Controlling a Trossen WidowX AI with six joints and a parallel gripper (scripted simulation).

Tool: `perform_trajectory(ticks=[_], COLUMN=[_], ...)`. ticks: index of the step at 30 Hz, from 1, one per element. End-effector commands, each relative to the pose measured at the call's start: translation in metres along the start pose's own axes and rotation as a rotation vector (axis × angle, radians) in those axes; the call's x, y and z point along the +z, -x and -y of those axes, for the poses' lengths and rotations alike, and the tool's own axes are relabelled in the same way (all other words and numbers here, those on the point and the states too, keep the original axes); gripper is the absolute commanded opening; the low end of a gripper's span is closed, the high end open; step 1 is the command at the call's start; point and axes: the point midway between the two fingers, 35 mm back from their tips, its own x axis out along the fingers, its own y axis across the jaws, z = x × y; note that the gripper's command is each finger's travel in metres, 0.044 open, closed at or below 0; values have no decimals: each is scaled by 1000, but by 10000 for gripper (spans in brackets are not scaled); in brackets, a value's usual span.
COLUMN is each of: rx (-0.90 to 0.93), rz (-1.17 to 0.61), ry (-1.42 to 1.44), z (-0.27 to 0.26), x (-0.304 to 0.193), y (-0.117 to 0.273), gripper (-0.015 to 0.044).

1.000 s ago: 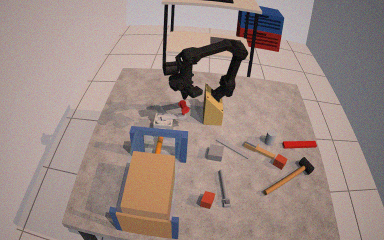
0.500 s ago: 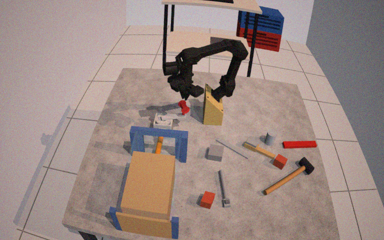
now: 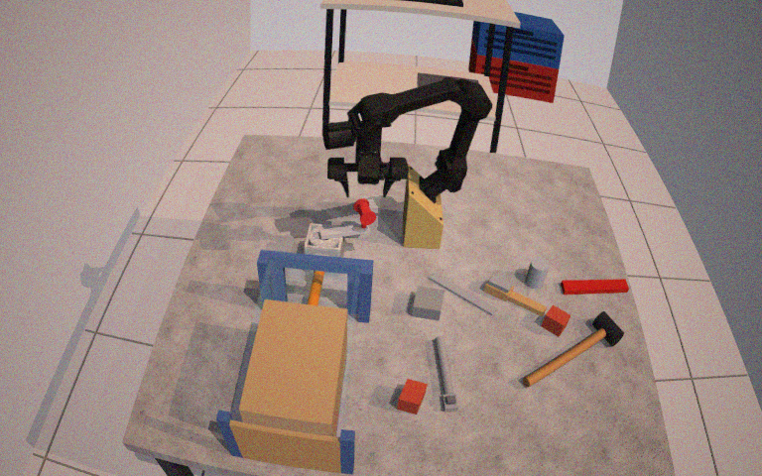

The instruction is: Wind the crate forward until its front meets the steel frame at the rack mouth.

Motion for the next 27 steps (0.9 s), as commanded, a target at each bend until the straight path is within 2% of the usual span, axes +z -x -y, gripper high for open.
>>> perform_trajectory(ticks=[1,12,27], rx=[-6,-6,-6], rz=[-5,-5,-4], ry=[262,262,269], z=[2,3,5], x=[-1,0,1], y=[3,2,-22], gripper=[440,440,440])
